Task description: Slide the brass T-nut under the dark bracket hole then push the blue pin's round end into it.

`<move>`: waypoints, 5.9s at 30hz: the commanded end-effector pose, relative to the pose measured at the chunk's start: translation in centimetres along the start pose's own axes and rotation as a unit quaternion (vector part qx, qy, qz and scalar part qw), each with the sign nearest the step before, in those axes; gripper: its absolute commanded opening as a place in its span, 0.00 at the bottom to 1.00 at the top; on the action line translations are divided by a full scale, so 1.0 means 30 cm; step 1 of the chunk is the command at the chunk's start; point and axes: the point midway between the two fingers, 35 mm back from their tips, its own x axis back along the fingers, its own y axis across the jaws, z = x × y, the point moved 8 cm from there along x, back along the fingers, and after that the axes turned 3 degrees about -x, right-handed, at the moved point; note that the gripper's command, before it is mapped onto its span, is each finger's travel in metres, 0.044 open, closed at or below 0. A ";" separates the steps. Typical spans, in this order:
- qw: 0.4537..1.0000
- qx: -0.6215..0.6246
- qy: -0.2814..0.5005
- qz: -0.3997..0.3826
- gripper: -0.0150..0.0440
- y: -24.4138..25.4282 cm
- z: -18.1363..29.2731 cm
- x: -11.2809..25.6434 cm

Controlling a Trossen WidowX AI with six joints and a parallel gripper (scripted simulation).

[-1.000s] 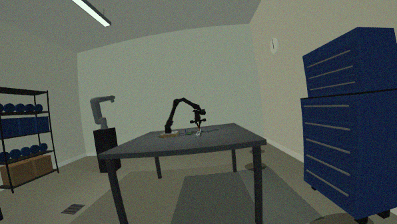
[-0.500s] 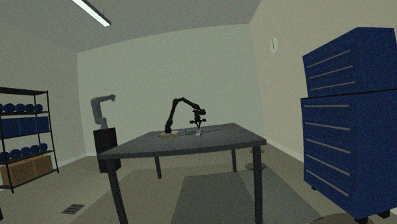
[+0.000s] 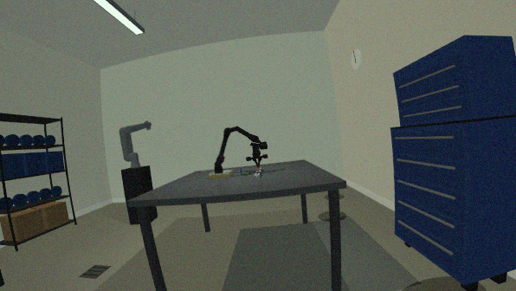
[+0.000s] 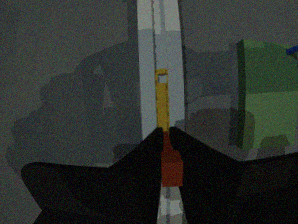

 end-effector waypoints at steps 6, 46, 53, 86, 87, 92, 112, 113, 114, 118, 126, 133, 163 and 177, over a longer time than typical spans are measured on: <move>1.000 0.000 -0.002 -0.001 0.00 0.002 -0.049 -0.012; 1.000 0.000 -0.005 -0.001 0.00 0.014 -0.260 -0.065; 1.000 0.000 -0.006 -0.001 0.00 0.016 -0.298 -0.074; 1.000 0.000 -0.006 -0.002 0.00 0.019 -0.345 -0.085; 1.000 0.000 -0.006 -0.002 0.00 0.019 -0.345 -0.085; 1.000 0.000 -0.006 -0.002 0.00 0.019 -0.345 -0.085; 1.000 0.000 -0.006 -0.002 0.00 0.019 -0.346 -0.086; 1.000 0.000 -0.006 -0.002 0.00 0.019 -0.346 -0.086; 1.000 0.000 -0.006 -0.002 0.00 0.019 -0.346 -0.086; 1.000 0.000 -0.006 -0.002 0.00 0.019 -0.346 -0.086; 1.000 0.000 -0.006 -0.002 0.00 0.019 -0.347 -0.086; 1.000 -0.001 -0.004 -0.001 0.00 0.018 -0.345 -0.086; 0.982 0.162 0.093 0.007 0.81 0.056 -0.471 0.124; 0.939 0.323 0.119 -0.013 1.00 -0.032 -0.490 0.215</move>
